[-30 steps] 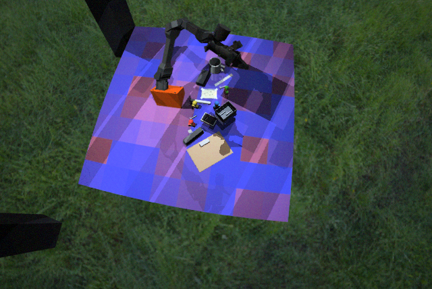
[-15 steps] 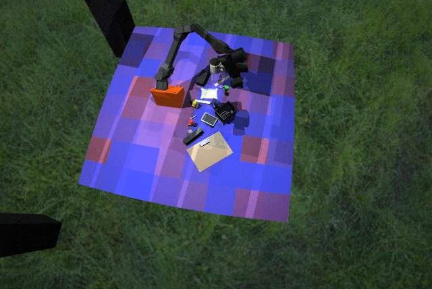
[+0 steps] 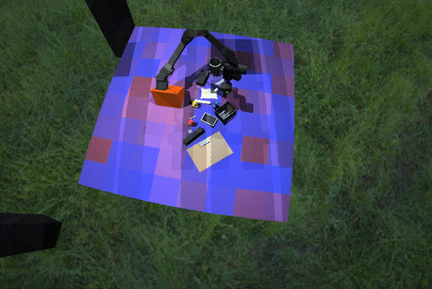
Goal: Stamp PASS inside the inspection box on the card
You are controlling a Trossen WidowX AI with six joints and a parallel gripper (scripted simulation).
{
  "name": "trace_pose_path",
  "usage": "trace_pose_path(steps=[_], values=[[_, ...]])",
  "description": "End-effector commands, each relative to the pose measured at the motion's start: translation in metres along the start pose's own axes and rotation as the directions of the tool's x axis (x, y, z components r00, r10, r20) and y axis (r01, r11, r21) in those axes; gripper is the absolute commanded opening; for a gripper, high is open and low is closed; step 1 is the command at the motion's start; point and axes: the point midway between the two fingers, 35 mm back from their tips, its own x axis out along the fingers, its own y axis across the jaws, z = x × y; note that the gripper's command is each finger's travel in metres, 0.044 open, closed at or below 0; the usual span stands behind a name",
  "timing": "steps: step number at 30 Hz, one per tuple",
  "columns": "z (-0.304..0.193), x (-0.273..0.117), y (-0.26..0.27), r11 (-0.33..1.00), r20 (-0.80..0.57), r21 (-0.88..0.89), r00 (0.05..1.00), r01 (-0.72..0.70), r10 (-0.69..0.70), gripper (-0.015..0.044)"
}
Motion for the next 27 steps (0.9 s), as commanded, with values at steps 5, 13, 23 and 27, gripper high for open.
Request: trace_pose_path(steps=[5, 13, 23, 27], values=[[0.003, 0.004, 0.001, 1.0, -0.008, 0.021, 1.0, -0.01, 0.01, 0.0228], [0.004, 0.017, 0.001, 1.0, -0.008, 0.021, 1.0, -0.009, 0.009, 0.0228], [0.004, 0.033, 0.001, 1.0, -0.008, 0.021, 1.0, -0.009, 0.009, 0.0228], [0.004, 0.04, 0.001, 1.0, -0.008, 0.021, 1.0, -0.009, 0.009, 0.0228]])
